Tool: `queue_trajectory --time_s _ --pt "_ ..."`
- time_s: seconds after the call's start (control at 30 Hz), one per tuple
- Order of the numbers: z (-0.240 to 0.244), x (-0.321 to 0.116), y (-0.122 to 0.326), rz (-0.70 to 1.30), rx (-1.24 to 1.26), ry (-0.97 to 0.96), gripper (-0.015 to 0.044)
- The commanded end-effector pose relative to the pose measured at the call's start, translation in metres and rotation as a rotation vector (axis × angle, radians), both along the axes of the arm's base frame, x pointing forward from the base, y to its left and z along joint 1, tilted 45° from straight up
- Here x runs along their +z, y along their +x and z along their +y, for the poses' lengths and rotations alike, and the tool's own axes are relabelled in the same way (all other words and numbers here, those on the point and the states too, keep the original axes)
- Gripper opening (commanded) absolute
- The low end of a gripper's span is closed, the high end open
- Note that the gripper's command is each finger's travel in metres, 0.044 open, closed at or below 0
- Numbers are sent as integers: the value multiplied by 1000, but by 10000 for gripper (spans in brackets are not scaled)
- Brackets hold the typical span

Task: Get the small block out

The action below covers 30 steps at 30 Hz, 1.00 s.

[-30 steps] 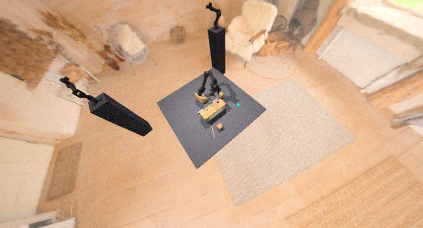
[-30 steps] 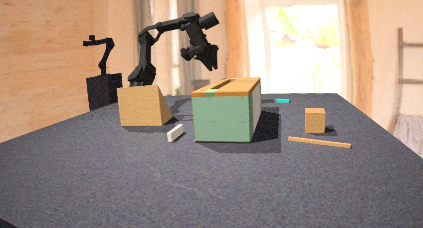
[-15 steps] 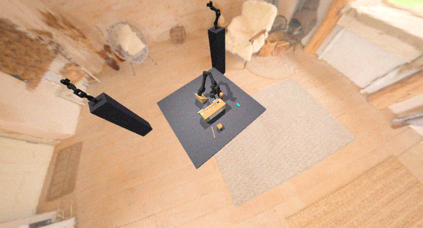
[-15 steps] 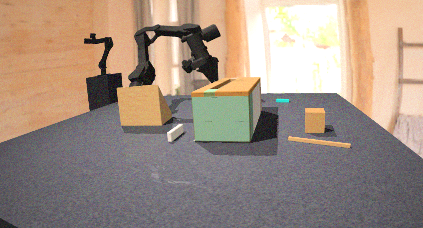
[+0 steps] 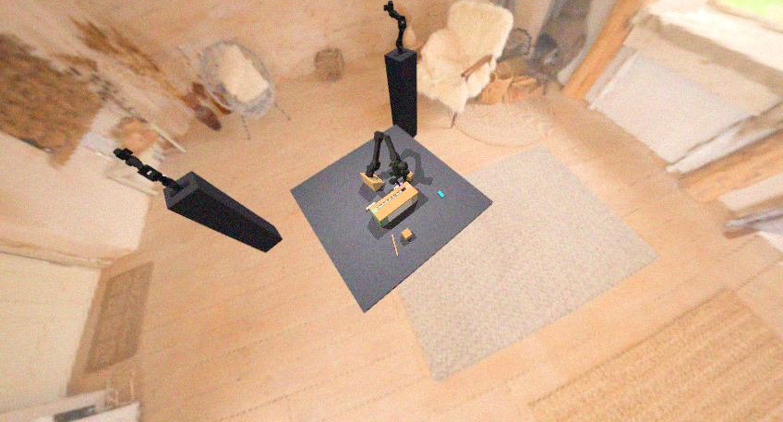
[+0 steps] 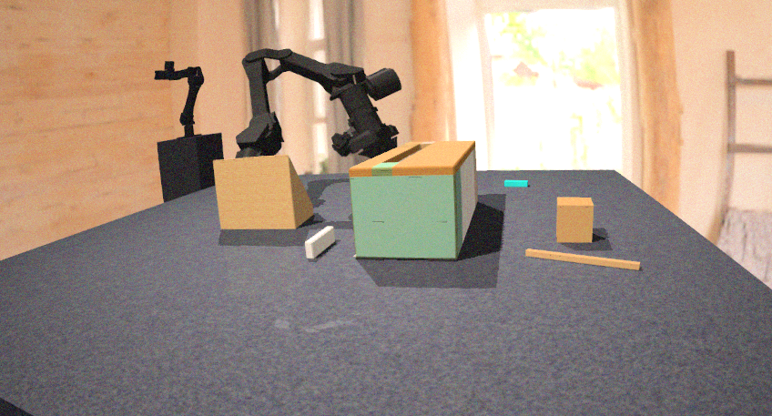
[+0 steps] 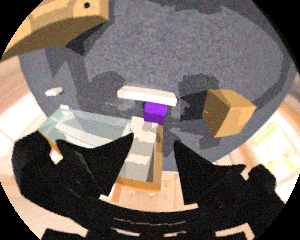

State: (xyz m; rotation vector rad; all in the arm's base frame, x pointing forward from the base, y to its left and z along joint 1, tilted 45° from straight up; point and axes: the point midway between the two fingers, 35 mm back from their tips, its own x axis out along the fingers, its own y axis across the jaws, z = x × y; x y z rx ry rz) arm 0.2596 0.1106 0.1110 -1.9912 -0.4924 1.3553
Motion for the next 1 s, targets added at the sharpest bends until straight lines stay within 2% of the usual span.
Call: queue_trajectory --time_s 0.0,0.97 --pt "5 -8 0 7 -4 -2 285" --pt "37 -41 -2 7 -4 2 285"
